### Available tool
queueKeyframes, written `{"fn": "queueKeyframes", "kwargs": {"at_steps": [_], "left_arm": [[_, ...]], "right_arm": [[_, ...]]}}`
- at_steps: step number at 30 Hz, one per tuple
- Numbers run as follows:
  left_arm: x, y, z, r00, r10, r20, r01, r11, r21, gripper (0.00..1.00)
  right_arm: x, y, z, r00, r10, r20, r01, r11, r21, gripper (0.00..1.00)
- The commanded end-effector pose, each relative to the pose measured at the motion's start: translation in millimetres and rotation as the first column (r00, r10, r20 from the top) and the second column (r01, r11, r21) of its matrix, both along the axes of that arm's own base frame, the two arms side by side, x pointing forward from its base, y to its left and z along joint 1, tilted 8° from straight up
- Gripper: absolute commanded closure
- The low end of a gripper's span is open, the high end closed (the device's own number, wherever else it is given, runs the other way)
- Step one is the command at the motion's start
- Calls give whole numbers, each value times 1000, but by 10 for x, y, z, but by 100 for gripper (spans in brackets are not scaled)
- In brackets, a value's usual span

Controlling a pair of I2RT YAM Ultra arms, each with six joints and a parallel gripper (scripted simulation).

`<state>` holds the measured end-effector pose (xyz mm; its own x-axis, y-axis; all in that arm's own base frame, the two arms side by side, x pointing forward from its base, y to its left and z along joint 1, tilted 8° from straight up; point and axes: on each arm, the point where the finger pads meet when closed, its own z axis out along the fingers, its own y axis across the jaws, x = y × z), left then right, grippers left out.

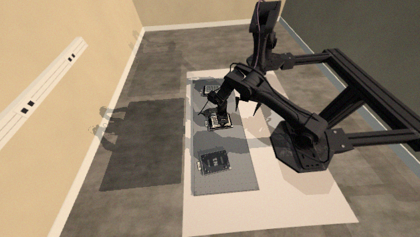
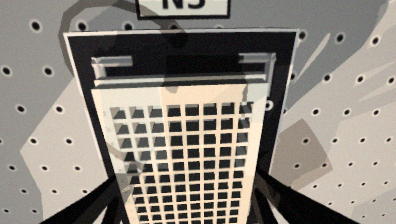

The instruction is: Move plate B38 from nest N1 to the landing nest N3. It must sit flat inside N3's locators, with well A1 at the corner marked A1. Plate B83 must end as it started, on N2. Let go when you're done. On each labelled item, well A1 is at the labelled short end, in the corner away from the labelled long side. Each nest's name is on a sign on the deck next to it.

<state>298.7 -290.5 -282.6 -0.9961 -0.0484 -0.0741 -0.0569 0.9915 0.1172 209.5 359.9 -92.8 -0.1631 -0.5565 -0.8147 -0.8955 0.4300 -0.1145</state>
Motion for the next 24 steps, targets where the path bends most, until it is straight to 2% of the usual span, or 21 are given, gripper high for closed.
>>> {"fn": "queueKeyframes", "kwargs": {"at_steps": [1,17,24], "left_arm": [[39,-56,129,999,-4,37,3,1000,7,18],[55,-57,105,1000,-4,31,4,1000,0,18],[82,-28,-28,1000,-5,11,5,1000,-8,18]], "right_arm": [[-12,35,97,1000,13,11,-13,1000,18,0],[-12,35,97,1000,13,11,-13,1000,18,0],[-12,35,97,1000,13,11,-13,1000,18,0]]}}
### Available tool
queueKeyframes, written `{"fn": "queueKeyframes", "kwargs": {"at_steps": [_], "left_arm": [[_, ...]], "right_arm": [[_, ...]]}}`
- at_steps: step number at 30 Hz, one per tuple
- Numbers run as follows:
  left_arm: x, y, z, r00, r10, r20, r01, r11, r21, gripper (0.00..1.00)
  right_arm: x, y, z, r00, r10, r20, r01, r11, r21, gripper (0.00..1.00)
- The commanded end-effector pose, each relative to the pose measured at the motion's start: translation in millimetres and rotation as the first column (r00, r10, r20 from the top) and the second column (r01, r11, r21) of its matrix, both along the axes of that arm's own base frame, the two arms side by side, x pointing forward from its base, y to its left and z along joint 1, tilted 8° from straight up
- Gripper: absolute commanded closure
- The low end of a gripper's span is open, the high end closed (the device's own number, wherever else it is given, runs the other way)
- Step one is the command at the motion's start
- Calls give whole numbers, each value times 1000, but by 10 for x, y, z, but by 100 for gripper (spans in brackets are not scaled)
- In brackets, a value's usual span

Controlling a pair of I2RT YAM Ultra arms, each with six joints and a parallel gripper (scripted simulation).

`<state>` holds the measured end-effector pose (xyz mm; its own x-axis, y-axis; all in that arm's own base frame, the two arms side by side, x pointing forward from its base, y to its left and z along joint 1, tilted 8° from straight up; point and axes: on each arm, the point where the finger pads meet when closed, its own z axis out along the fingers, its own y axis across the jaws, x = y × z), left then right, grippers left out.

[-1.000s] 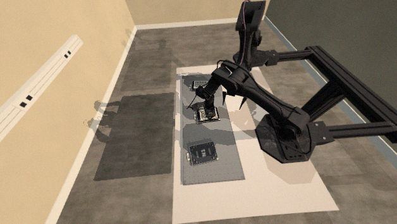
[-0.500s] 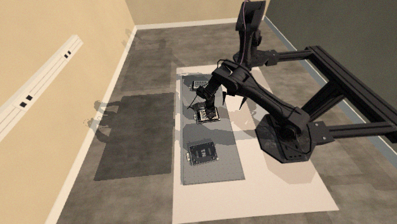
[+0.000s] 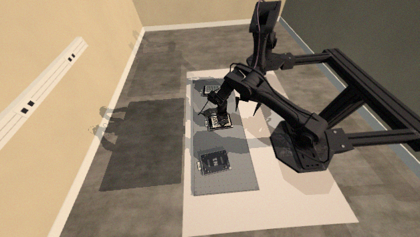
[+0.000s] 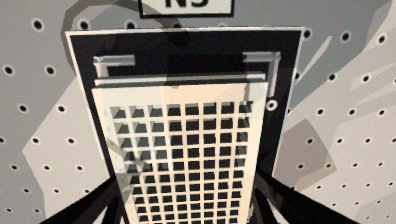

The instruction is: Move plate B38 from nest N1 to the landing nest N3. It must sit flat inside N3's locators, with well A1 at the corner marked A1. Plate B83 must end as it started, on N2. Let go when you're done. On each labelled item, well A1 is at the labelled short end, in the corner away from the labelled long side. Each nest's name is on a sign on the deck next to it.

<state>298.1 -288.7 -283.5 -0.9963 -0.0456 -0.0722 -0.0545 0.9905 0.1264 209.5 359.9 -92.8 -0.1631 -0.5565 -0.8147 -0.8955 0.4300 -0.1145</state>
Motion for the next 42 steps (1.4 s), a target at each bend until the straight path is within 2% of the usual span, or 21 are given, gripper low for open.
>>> {"fn": "queueKeyframes", "kwargs": {"at_steps": [1,6,13,31,42], "left_arm": [[119,-71,-44,1000,-4,23,4,1000,-27,18],[93,-24,-172,1000,-3,11,4,1000,-24,18],[99,-18,-171,1000,-4,15,4,1000,-21,18],[51,-46,60,1000,-4,14,4,1000,-22,18],[51,-47,69,1000,-4,14,4,1000,-22,18]], "right_arm": [[-12,35,97,1000,13,11,-13,1000,18,0],[-12,35,97,1000,13,11,-13,1000,18,0],[-12,35,97,1000,13,11,-13,1000,18,0],[-12,35,97,1000,13,11,-13,1000,18,0],[-12,35,97,1000,13,11,-13,1000,18,0]]}}
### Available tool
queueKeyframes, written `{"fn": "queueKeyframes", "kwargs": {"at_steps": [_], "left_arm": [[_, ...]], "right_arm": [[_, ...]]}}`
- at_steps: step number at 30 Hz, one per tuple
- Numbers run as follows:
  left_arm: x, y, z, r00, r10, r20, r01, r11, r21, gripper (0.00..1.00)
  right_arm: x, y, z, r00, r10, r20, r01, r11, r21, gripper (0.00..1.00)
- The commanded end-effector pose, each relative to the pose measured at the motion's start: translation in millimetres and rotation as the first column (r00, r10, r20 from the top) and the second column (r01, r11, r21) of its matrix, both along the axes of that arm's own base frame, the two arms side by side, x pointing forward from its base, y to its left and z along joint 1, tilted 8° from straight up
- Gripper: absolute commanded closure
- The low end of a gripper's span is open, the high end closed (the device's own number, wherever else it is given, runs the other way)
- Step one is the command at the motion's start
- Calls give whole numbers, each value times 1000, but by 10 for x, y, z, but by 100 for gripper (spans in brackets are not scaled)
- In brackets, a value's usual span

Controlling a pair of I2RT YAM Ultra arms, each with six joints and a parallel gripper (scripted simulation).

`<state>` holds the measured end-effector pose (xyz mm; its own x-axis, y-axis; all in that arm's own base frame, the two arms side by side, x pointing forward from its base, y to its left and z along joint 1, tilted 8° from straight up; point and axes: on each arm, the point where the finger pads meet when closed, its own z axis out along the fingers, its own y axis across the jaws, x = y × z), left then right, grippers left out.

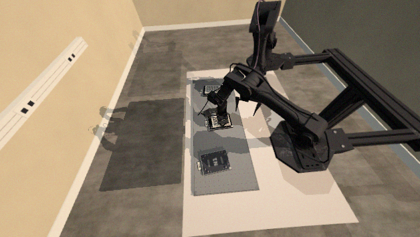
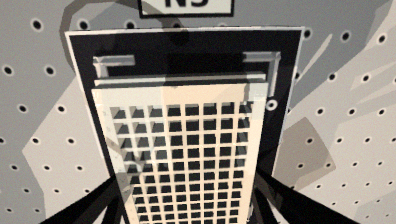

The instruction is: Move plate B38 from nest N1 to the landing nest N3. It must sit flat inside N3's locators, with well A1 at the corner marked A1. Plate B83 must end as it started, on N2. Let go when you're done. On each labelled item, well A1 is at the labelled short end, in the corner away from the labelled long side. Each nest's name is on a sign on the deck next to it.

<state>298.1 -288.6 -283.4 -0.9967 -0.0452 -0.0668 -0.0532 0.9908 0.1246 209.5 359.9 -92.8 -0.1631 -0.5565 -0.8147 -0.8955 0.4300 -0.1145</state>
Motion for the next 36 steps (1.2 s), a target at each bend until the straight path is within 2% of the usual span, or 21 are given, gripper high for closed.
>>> {"fn": "queueKeyframes", "kwargs": {"at_steps": [1,36], "left_arm": [[51,-47,68,1000,-3,19,3,1000,-19,18],[124,-112,216,1000,-7,21,7,1000,-26,18]], "right_arm": [[-12,35,97,1000,13,11,-13,1000,18,0],[-12,35,97,1000,13,11,-13,1000,18,0]]}}
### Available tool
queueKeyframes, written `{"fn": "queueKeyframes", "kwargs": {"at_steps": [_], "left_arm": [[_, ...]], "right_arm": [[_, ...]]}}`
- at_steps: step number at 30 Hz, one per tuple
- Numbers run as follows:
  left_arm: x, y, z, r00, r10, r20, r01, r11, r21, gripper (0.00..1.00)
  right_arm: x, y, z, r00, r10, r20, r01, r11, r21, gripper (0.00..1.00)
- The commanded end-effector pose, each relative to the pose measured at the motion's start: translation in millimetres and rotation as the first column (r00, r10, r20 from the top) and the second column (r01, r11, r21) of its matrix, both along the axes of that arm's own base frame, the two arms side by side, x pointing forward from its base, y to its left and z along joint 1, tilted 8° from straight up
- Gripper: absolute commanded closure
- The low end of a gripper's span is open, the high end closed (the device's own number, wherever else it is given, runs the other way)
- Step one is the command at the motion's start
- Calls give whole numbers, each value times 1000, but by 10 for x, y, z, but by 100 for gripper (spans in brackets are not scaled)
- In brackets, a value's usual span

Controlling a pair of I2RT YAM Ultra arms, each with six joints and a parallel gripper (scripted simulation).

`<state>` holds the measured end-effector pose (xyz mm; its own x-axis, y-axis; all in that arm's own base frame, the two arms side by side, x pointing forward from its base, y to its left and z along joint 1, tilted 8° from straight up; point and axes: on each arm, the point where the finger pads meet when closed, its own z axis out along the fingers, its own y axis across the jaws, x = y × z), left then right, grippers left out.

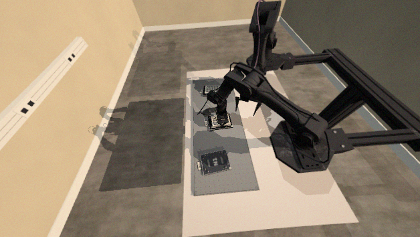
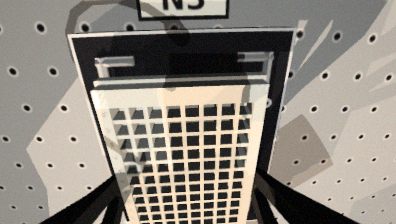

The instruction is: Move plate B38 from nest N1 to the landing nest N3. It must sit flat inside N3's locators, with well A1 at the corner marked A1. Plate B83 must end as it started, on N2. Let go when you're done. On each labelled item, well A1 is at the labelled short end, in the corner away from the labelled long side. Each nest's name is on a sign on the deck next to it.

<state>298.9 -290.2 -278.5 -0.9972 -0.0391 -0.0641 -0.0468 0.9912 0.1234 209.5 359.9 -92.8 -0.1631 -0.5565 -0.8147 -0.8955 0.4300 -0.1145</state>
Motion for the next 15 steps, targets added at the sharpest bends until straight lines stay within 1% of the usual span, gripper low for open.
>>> {"fn": "queueKeyframes", "kwargs": {"at_steps": [1,10,12,15], "left_arm": [[115,-96,167,1000,-1,23,1,1000,-25,18],[82,-67,114,1000,0,13,0,1000,-17,18],[39,-25,16,1000,3,-11,-3,1000,-9,18],[70,-22,-26,1000,0,-8,0,1000,-6,18]], "right_arm": [[-12,35,97,1000,13,11,-13,1000,18,0],[-12,35,97,1000,13,11,-13,1000,18,0],[-12,35,97,1000,13,11,-13,1000,18,0],[-12,35,97,1000,13,11,-13,1000,18,0]]}}
